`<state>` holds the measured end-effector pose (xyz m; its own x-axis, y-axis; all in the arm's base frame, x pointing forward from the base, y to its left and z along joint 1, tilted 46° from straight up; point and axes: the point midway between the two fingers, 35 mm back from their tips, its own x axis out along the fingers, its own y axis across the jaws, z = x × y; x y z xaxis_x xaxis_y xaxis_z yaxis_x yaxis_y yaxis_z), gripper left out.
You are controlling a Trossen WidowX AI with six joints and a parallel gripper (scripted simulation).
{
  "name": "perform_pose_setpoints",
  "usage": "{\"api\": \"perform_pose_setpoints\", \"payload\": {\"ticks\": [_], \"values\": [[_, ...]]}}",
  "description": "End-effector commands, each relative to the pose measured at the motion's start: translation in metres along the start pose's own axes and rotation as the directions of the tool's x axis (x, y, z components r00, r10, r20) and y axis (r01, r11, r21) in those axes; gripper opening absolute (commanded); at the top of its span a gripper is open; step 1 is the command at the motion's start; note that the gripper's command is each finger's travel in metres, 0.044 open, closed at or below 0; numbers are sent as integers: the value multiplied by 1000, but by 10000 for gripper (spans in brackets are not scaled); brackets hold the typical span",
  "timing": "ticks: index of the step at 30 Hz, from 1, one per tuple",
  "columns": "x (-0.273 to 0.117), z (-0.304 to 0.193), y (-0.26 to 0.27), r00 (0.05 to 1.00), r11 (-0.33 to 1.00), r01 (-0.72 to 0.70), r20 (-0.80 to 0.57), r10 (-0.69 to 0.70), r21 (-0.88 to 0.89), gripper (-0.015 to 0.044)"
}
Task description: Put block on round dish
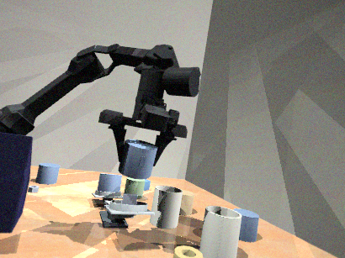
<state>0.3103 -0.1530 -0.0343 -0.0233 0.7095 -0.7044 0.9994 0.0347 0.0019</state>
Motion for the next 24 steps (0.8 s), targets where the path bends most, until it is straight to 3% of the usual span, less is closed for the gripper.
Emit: {"api": "perform_pose_setpoints", "payload": {"ticks": [1, 21, 24], "values": [[0, 1, 0, 1000, 1000, -2, 1, 2, 2, 0], [0, 1, 0, 1000, 1000, -2, 1, 2, 2, 0], [4, 20, -14, 1000, 1000, -4, 8, 4, 2, 0]]}}
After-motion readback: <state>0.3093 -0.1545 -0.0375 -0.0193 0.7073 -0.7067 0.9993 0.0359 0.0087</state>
